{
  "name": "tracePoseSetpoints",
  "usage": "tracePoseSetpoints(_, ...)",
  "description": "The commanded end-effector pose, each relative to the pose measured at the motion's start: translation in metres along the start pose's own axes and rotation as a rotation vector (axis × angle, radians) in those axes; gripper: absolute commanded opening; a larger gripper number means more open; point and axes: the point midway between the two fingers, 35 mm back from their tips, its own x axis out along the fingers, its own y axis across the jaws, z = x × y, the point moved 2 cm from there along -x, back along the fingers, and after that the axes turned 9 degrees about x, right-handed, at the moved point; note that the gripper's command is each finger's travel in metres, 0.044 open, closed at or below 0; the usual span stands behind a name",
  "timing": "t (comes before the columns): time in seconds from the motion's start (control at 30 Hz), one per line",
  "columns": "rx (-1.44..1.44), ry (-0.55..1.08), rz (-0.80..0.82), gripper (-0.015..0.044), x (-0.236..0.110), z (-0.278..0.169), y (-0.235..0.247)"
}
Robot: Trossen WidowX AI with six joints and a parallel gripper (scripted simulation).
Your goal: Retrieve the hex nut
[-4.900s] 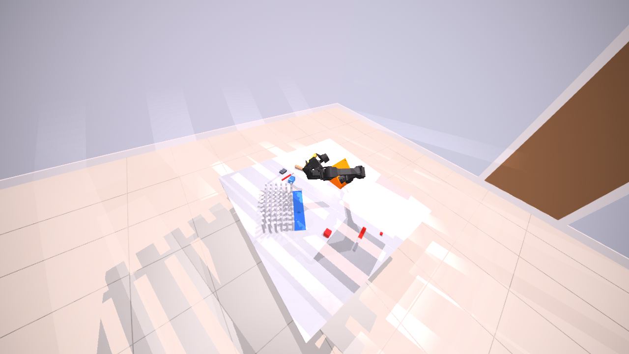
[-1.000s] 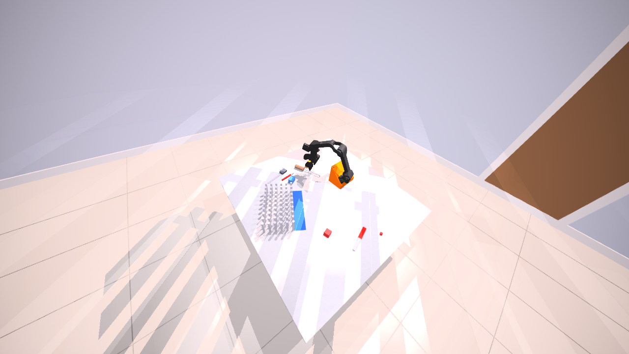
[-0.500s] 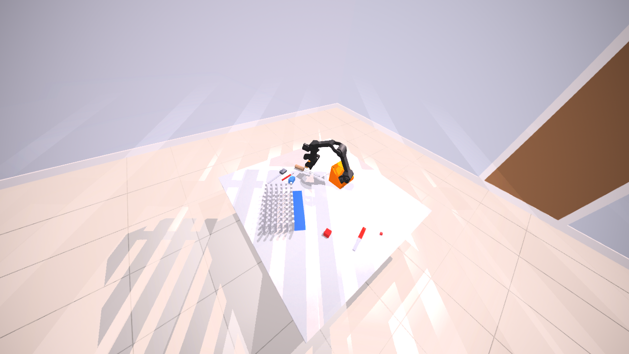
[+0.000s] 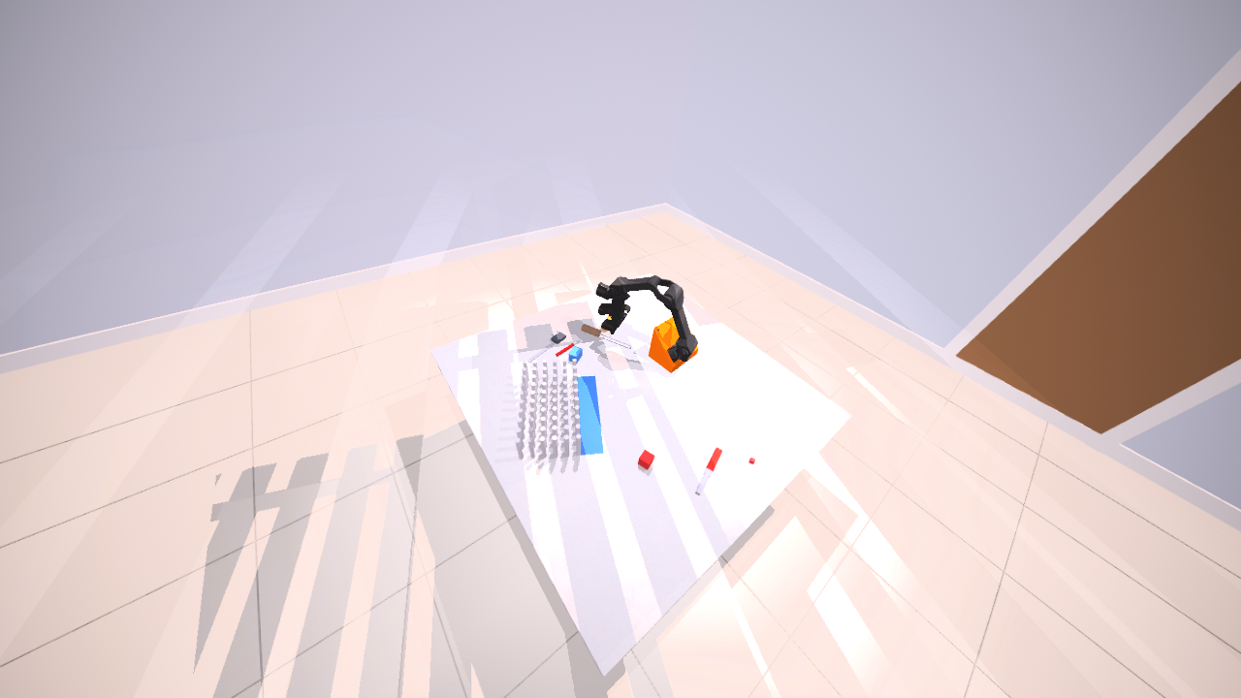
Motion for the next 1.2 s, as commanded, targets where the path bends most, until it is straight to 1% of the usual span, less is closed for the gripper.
tracePoseSetpoints(0.0,0.001,0.011,-0.002,0.028,0.01,-0.001,-0.001)
tracePoseSetpoints(1.17,0.0,0.011,-0.001,0.028,0.067,-0.001,-0.001)
